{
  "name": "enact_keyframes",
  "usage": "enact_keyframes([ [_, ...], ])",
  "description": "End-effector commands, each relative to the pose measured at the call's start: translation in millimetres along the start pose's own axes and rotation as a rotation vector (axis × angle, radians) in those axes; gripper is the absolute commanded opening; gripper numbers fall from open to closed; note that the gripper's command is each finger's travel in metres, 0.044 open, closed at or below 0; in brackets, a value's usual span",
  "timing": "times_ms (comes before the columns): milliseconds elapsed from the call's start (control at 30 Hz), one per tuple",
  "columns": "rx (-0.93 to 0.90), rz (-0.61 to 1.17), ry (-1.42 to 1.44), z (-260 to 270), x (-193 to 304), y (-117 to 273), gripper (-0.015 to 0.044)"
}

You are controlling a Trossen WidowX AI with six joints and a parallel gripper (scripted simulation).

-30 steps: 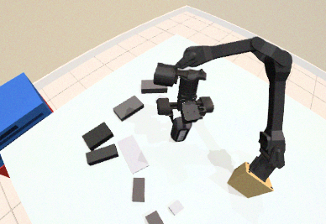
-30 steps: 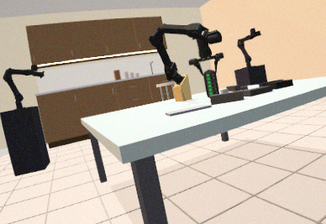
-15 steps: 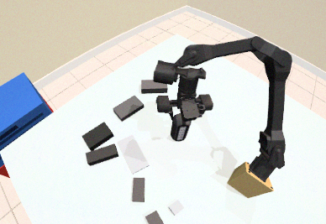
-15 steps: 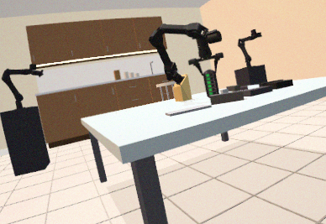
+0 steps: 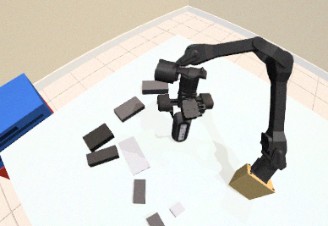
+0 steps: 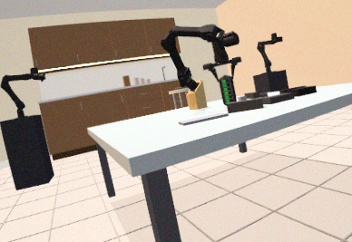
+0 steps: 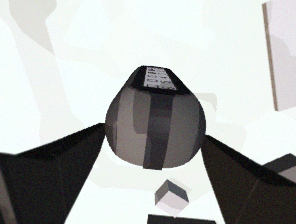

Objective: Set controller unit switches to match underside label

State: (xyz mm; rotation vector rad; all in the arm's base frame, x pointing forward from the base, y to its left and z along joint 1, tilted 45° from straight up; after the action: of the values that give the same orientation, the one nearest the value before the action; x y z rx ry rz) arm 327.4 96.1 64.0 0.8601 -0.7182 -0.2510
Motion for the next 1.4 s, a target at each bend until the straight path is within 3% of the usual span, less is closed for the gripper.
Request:
enact_keyframes([
  [0, -0.005, 0.016, -0.008, 1, 7, -3, 0.0338],
  [1367, 0.003, 0.111, -0.008, -1, 35, -8, 0.0338],
])
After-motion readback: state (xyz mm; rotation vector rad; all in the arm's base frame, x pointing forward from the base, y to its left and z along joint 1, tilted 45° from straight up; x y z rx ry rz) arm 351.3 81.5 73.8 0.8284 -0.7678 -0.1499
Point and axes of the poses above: the point midway between the two fingers, 35 mm back from their tips, its own y axis back along the fingers, its own z axis across the jaws, x = y × z, the point moved 3 cm from there along y, back along the fingers, and after that the axes turned 5 degrees about -y, right-handed, at the moved point
